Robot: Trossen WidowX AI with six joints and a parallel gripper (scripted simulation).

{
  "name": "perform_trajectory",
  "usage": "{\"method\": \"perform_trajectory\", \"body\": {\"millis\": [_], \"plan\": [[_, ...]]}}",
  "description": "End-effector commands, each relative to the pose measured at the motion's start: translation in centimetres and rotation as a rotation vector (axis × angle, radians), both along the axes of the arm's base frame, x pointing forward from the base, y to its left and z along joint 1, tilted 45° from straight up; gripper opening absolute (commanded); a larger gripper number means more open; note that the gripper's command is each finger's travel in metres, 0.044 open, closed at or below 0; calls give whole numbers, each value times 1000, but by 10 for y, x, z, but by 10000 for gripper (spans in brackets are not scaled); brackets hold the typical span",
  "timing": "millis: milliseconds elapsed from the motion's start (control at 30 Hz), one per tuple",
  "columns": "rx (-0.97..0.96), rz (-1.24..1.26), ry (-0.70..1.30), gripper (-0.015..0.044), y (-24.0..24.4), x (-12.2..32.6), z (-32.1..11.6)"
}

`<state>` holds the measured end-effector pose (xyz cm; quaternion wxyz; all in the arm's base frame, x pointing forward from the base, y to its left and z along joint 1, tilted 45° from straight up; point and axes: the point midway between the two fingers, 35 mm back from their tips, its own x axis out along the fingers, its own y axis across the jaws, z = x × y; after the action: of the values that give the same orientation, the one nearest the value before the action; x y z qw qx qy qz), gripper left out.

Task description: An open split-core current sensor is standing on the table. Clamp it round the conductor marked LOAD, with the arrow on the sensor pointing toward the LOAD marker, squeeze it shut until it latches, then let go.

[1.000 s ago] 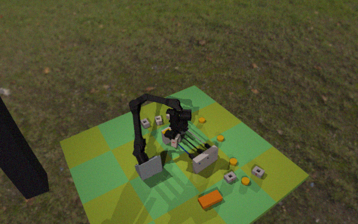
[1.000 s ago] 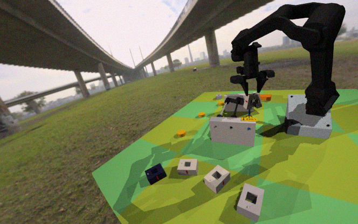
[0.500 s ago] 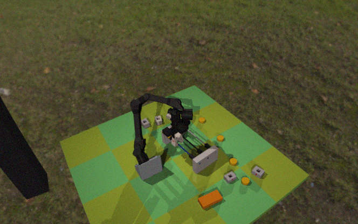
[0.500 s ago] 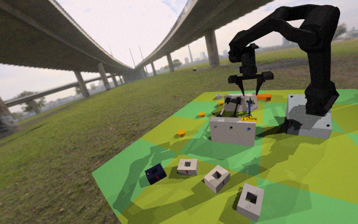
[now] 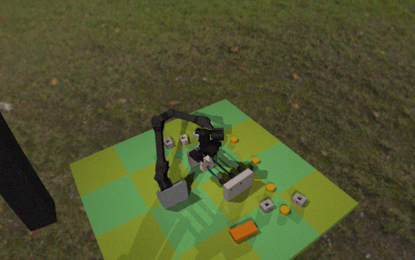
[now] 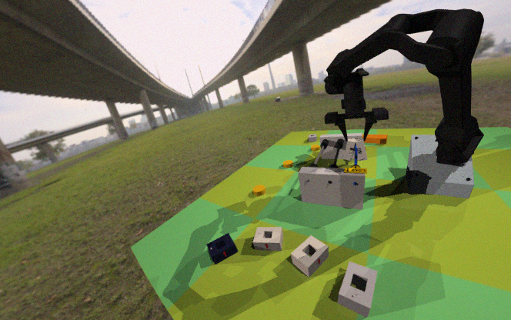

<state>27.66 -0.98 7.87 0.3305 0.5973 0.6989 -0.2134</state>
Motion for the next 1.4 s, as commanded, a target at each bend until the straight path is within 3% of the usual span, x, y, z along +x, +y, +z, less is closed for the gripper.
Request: {"method": "perform_trajectory", "body": {"millis": [0,1367], "plan": [[5,-6,5,0,5,-1,-5],[3,0,-1,0,25,-3,-25]]}}
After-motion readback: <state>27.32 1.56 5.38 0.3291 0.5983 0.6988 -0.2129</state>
